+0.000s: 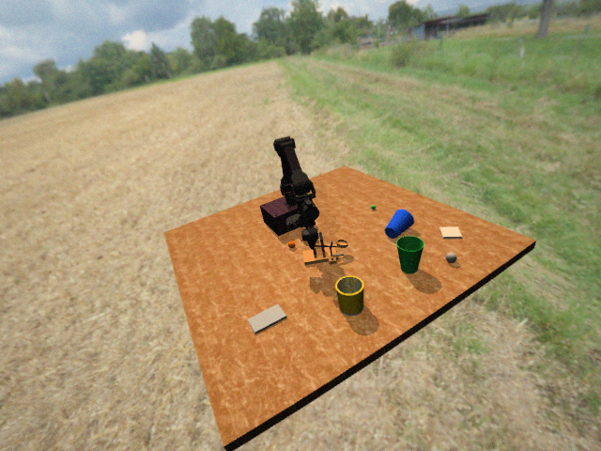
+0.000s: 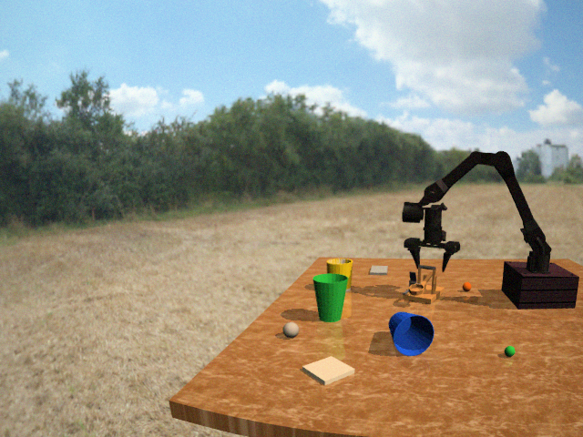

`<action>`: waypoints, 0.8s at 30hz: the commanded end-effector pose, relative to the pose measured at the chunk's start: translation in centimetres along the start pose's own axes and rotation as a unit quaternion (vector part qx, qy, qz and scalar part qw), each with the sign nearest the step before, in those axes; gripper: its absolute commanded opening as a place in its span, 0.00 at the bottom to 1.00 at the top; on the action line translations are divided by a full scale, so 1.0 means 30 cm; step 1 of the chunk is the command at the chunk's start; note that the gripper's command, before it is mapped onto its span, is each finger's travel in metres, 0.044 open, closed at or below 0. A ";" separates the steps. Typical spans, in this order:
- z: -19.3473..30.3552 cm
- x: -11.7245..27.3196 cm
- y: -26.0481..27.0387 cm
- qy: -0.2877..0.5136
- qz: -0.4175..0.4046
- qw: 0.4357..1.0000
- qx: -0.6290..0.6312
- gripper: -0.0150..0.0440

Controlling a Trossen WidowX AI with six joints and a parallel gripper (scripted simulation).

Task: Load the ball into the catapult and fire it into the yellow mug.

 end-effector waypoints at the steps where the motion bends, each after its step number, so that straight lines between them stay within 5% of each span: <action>1: 0.000 -0.024 -0.003 0.001 0.004 1.000 -0.003 1.00; 24: -0.002 -0.149 -0.004 0.001 0.004 1.000 -0.003 1.00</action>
Point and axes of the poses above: the point midway between the two fingers, 35 mm back from their tips, its own x axis back along the fingers, its own y axis across the jaws, z = x × y, the point moved 10 cm from there along x, back along the fingers, and after that the axes turned 2 degrees about x, right-handed, at the moved point
